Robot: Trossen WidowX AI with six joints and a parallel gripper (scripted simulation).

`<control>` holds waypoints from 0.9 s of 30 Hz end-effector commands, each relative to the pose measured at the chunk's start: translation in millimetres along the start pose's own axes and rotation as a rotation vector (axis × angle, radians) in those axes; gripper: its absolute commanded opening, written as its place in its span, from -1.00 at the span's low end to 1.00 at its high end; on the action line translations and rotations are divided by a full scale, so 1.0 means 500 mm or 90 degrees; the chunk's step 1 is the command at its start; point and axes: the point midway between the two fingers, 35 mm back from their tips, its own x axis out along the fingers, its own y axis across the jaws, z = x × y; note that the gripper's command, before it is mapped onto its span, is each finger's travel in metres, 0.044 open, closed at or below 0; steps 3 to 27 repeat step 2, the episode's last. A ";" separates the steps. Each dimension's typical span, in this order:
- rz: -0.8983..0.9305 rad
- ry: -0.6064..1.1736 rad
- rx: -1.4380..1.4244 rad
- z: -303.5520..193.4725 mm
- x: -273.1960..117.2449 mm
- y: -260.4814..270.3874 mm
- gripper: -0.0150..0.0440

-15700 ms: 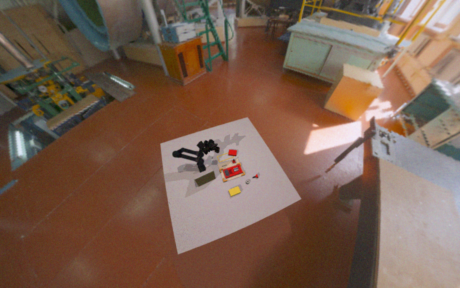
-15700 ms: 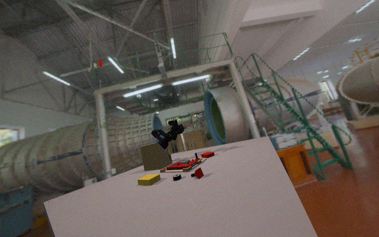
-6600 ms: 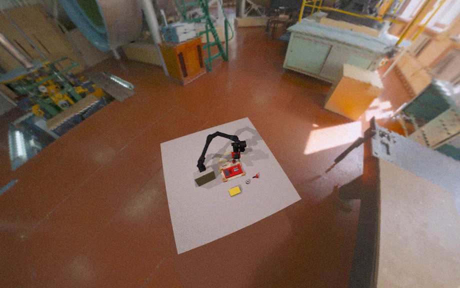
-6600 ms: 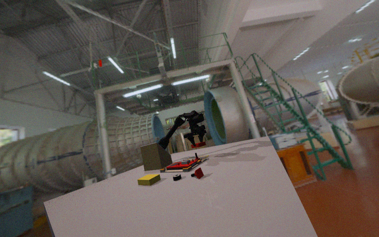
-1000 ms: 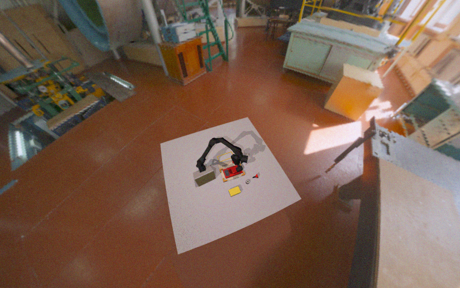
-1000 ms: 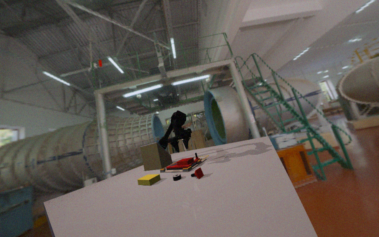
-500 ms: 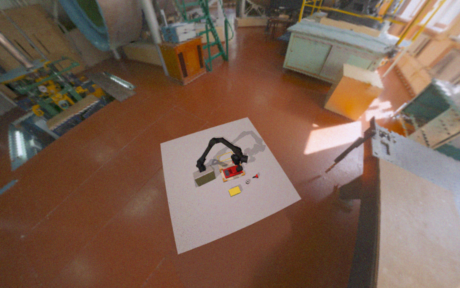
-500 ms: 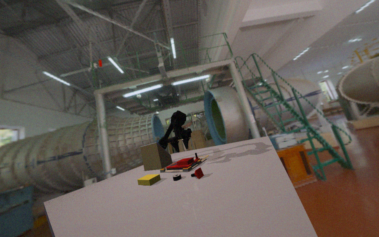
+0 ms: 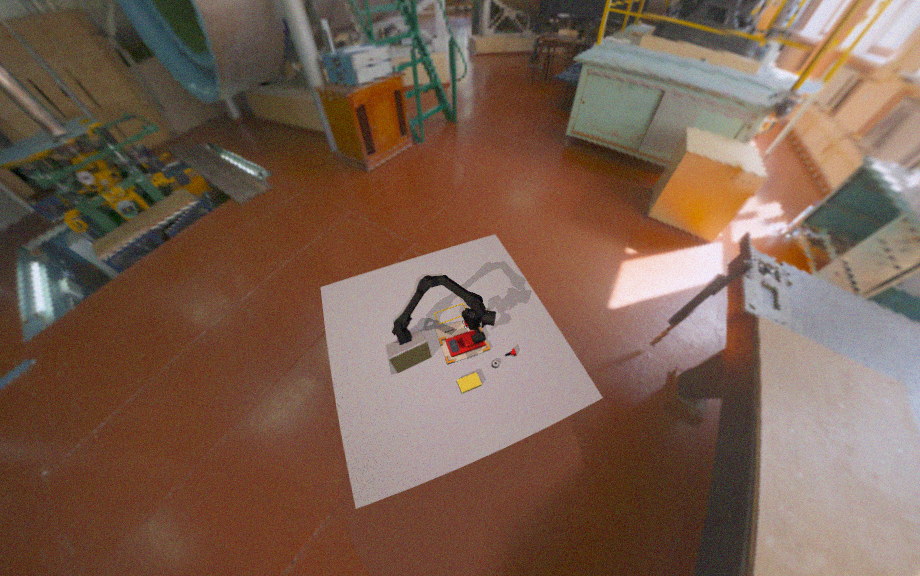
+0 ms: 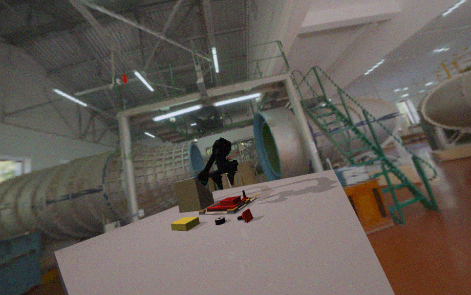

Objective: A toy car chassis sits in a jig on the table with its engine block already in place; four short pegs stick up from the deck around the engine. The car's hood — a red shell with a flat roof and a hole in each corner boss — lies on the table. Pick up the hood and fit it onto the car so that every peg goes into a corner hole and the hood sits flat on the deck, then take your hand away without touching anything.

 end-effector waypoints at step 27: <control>-0.001 0.002 -0.002 -0.001 0.000 0.000 1.00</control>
